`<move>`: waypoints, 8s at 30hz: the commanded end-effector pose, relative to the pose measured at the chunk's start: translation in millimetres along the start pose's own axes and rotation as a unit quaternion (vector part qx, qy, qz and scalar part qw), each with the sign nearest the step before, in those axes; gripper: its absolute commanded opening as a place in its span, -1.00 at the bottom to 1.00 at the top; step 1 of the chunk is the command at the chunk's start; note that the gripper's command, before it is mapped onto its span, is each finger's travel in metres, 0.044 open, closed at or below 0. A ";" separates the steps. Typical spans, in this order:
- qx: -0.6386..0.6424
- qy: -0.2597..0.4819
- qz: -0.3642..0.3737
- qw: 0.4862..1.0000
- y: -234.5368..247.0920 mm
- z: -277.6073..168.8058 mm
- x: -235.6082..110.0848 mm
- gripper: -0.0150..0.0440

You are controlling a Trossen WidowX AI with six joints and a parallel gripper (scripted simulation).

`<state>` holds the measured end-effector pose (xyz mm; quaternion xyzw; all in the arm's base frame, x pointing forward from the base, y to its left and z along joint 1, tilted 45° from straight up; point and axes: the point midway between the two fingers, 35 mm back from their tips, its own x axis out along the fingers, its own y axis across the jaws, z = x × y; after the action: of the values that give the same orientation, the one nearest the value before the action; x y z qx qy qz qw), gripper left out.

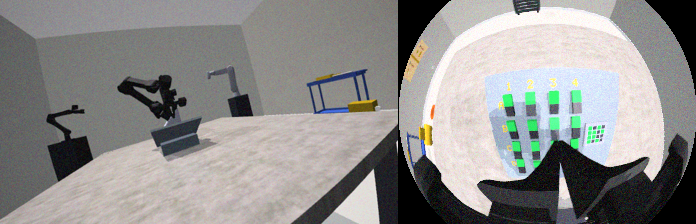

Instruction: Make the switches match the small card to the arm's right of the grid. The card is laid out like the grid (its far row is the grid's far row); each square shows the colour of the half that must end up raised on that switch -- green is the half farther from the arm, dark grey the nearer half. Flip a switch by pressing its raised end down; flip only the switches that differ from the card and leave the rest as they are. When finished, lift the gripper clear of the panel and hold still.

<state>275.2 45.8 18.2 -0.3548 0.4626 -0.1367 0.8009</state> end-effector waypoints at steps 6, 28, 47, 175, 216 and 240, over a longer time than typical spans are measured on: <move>0.001 0.001 -0.004 1.000 -35.4 -20.1 -5.1 -0.49; 0.001 -0.013 -0.005 1.000 -36.4 -21.4 40.7 -0.49; 0.001 -0.013 -0.005 1.000 -36.5 -21.4 54.1 -0.49; 0.002 -0.013 -0.003 1.000 65.2 -61.4 54.5 -0.49; 0.002 -0.013 -0.003 1.000 65.1 -61.5 57.6 -0.49; 0.004 -0.012 -0.002 1.000 66.1 -60.5 54.6 -0.49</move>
<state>248.2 32.2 -84.7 -0.3566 0.4511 -0.1369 0.8066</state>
